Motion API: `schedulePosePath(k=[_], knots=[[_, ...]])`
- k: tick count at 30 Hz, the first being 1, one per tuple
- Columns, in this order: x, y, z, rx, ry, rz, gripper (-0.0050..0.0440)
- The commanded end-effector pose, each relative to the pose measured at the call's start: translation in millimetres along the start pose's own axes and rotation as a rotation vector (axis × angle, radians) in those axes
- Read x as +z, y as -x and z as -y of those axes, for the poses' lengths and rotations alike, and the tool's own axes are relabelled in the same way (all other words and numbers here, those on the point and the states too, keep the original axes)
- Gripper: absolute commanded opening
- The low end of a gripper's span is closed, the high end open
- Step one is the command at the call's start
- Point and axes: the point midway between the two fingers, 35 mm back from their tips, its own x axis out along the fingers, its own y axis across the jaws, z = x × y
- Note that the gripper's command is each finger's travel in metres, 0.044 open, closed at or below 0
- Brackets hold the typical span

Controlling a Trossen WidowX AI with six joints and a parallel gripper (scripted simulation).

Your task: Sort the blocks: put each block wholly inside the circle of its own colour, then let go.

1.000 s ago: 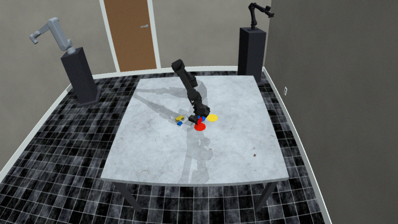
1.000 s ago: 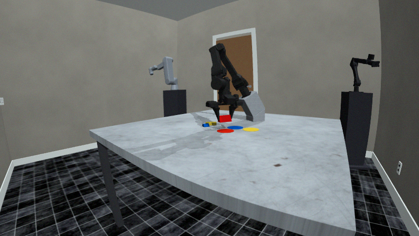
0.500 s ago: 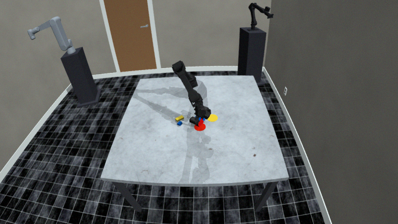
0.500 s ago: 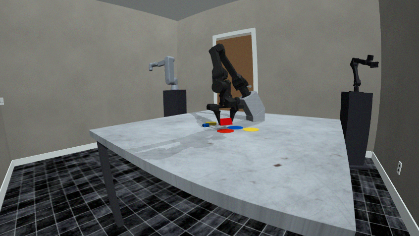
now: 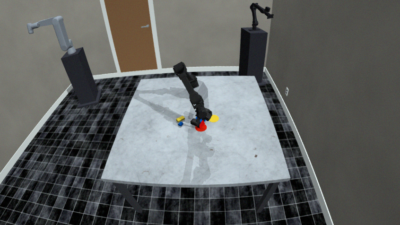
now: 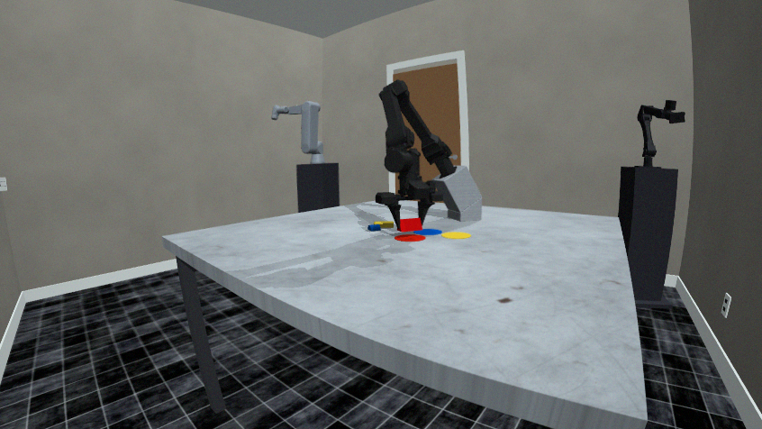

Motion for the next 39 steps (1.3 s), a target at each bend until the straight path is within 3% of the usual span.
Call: schedulePosePath(k=[1, 12, 27, 31, 39], knots=[[-2, -6, 0, 0.004, 0.003, -0.003, 0.027], [-3, -20, -2, 0.005, 0.004, -0.005, 0.027], [1, -12, 4, -0.011, -0.006, 0.01, 0.027], [1, -12, 4, -0.011, -0.006, 0.01, 0.036], [1, -12, 4, -0.011, -0.006, 0.01, 0.036]])
